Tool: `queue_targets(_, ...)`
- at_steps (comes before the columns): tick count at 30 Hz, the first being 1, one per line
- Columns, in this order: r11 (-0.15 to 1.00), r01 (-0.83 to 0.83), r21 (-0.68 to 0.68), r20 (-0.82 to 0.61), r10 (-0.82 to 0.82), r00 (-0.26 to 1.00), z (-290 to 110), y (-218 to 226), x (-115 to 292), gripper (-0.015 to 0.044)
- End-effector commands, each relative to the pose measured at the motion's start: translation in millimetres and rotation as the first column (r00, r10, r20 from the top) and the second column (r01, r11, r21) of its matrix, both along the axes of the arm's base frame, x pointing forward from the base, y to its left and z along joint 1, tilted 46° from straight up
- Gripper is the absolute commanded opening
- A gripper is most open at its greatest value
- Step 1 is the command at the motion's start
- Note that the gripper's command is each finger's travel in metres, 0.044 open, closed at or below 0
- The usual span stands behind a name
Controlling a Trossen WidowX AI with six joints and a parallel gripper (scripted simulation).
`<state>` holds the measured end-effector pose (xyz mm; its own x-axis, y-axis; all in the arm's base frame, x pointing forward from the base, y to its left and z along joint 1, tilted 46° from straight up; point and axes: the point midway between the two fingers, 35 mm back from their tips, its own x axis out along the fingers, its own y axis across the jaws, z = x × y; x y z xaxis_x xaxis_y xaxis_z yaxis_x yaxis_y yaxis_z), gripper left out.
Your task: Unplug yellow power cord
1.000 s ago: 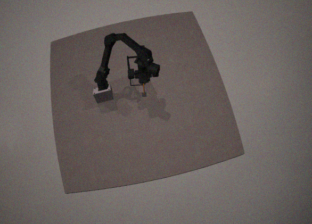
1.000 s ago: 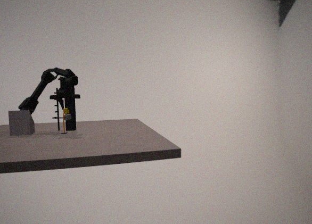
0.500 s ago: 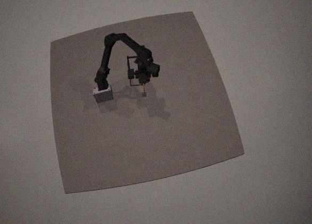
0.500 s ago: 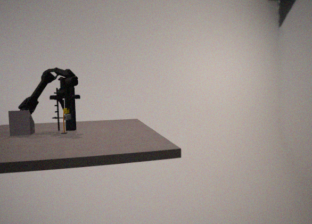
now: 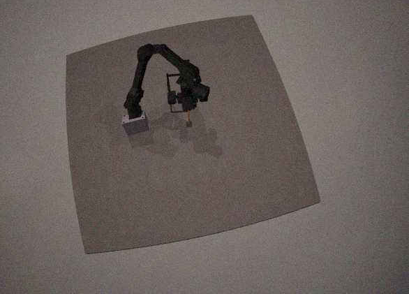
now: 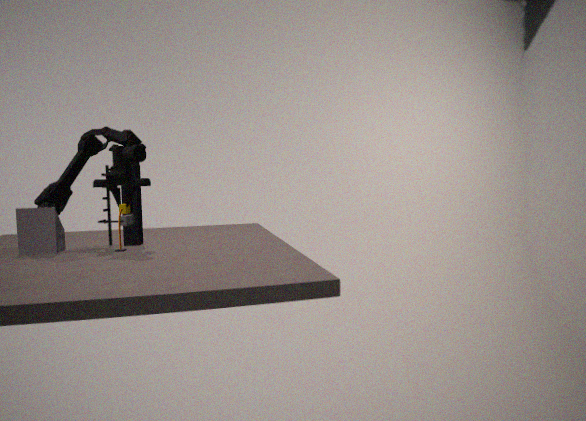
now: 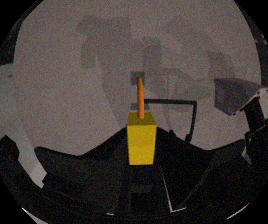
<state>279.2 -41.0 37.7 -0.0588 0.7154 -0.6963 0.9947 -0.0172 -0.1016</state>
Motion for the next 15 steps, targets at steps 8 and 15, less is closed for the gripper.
queue_targets(8, 1.0, 0.004, -0.023, 0.001, -0.004, 1.0, -17.7, -22.8, -0.1, 0.0)
queue_targets(15, 1.0, 0.004, -0.023, 0.0, -0.004, 1.0, -24.4, -32.1, -1.3, 0.0)
